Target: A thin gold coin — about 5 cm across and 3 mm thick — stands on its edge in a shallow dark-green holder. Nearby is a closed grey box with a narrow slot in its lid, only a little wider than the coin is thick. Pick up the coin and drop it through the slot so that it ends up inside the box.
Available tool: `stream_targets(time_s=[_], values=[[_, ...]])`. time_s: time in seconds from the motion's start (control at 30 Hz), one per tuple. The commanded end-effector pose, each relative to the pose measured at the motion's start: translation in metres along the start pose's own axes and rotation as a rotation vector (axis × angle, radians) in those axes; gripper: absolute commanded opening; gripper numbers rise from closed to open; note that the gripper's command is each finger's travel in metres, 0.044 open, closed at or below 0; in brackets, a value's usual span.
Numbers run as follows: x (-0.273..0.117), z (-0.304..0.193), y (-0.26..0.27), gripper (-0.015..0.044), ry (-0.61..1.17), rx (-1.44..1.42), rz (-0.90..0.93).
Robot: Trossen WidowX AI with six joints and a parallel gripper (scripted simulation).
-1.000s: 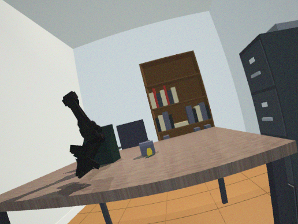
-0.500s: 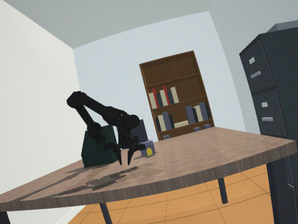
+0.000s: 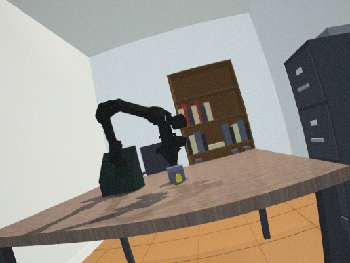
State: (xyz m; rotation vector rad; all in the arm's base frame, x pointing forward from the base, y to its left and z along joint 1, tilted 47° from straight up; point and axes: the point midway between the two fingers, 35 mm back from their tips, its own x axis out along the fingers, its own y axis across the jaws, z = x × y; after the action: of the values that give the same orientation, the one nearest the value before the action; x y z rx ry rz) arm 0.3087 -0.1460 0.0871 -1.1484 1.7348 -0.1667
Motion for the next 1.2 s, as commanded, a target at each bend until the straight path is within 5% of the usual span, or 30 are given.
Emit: stream_targets(time_s=[0.0,1.17], values=[[-0.023,0.026,0.036,0.0161,-0.022,-0.445,0.026],[0.045,0.026,0.032,0.0161,-0.021,-0.445,0.025]])
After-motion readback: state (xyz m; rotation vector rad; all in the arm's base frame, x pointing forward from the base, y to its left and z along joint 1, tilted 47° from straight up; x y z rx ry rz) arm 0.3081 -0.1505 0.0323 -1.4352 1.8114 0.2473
